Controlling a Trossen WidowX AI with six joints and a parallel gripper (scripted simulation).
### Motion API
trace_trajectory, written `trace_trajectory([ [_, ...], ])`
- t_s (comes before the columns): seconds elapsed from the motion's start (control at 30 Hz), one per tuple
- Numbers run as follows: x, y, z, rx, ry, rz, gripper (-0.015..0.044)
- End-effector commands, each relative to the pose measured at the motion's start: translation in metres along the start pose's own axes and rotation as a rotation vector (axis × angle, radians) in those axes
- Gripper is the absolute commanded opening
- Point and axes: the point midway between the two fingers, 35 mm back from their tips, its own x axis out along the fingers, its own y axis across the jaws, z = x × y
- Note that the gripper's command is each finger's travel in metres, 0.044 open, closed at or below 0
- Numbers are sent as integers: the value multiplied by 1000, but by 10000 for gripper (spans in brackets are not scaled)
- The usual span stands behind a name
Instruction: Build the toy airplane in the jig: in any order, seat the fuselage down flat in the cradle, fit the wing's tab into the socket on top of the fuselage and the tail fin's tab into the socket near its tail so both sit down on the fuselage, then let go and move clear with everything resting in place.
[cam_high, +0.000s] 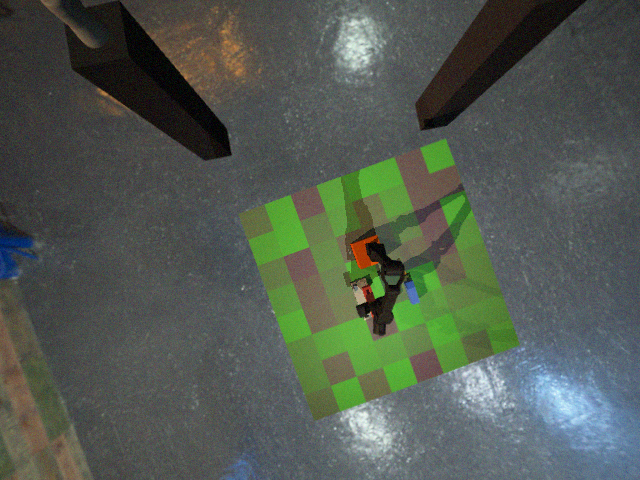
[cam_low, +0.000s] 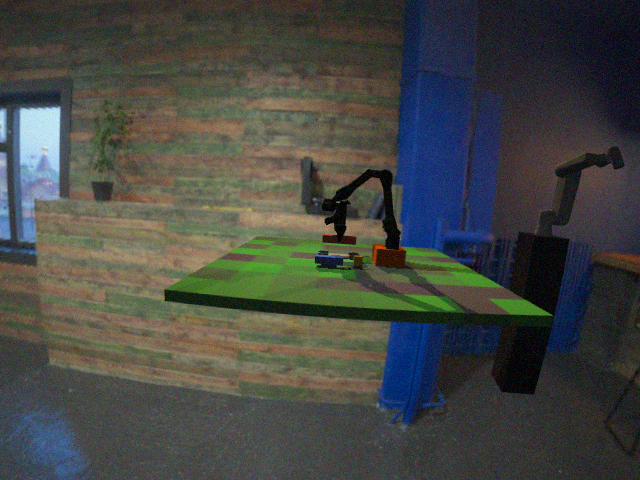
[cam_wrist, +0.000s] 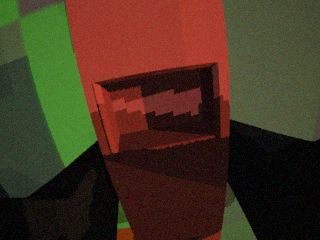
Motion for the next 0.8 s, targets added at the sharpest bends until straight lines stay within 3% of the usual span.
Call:
trace_trajectory([
  [0.0, 8, -12, -5, -11, 7, 4, 0],
  [0.27, 17, -31, -12, -22, 8, 3, 0],
  [0.5, 17, -31, -12, -22, 8, 3, 184],
  [0.77, 17, -31, -12, -22, 8, 3, 195],
])
